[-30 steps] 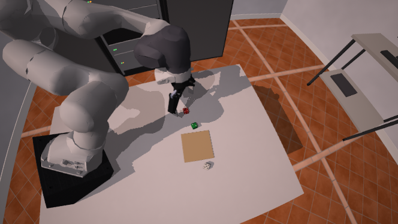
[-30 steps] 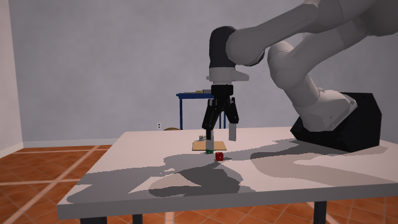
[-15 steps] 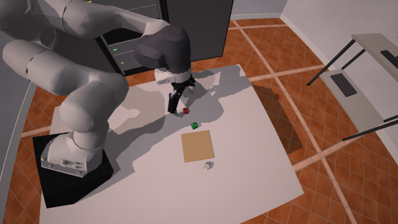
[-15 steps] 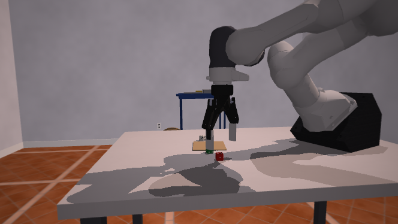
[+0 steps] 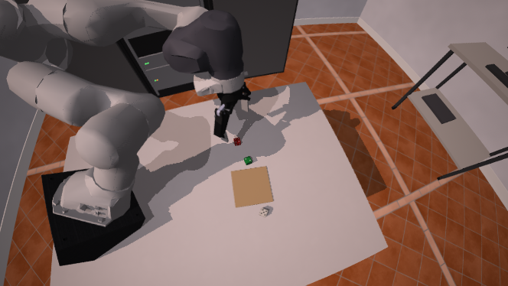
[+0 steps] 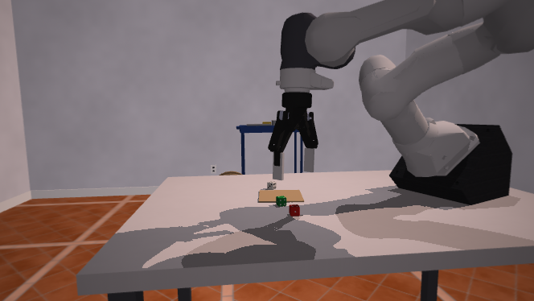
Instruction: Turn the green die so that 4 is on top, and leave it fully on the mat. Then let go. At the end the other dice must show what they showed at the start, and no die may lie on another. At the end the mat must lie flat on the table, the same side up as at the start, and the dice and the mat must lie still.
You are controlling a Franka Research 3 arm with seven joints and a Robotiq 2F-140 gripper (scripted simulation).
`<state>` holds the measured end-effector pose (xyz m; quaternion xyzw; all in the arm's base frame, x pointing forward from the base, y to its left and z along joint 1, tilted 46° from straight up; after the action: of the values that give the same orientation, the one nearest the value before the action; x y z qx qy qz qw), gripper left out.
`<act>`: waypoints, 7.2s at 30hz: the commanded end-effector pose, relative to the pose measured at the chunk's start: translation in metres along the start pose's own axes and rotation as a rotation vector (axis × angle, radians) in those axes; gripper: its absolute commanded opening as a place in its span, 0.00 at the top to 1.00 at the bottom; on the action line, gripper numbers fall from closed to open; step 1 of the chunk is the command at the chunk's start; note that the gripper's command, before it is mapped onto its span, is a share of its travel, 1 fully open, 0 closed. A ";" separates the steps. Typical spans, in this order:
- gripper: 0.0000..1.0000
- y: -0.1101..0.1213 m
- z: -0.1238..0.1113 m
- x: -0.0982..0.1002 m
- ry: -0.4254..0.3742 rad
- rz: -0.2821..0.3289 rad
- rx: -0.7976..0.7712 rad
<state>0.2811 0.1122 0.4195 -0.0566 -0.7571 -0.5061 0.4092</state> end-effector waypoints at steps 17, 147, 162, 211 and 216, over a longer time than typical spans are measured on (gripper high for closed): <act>0.00 -0.005 0.003 0.039 0.011 0.030 -0.019; 0.00 -0.054 -0.107 0.017 0.032 0.036 1.141; 0.00 -0.054 -0.107 0.013 0.038 0.031 1.457; 0.00 -0.047 -0.103 -0.004 0.042 -0.001 2.501; 0.75 -0.047 -0.103 -0.004 0.042 -0.002 2.516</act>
<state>0.3181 0.0090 0.3996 0.3742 -0.7317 0.5326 0.2025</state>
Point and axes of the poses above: the point where the finger pads meet when closed, its own x axis back along the fingers, its own y axis across the jaws, z = x × y, the point moved 7 cm from there along x, back along the fingers, and after that the axes turned 12 degrees about -x, right-handed, at the moved point
